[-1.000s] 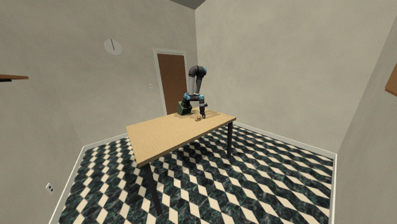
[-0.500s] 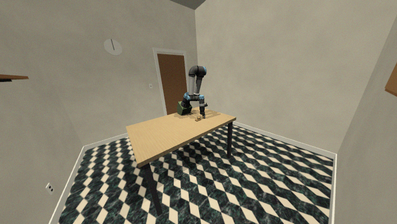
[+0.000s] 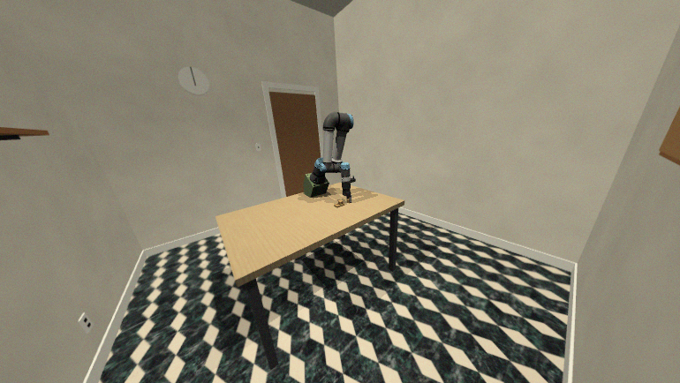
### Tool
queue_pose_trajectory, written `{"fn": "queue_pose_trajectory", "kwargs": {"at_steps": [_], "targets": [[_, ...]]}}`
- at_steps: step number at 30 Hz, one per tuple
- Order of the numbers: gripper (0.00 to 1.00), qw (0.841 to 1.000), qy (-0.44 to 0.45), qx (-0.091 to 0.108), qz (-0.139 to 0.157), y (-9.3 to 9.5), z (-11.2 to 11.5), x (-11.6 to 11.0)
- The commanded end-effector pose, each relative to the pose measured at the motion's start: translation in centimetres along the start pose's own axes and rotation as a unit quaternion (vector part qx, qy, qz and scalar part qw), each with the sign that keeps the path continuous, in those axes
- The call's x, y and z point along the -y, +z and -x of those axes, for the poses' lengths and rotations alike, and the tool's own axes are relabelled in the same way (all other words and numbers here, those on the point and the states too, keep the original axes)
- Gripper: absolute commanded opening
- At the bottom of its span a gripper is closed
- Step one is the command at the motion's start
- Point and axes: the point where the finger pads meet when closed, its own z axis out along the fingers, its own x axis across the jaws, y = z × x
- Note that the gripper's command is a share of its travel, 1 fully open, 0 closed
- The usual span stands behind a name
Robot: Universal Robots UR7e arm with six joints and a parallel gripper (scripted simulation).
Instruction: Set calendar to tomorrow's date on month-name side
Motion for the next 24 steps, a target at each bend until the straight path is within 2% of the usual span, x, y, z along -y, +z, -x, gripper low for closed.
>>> {"fn": "queue_pose_trajectory", "kwargs": {"at_steps": [1,24], "targets": [[0.6,1.0,0.0,0.0,0.0,-0.02,-0.03,0.01],[0.6,1.0,0.0,0.0,0.0,-0.51,-0.03,0.01]]}}
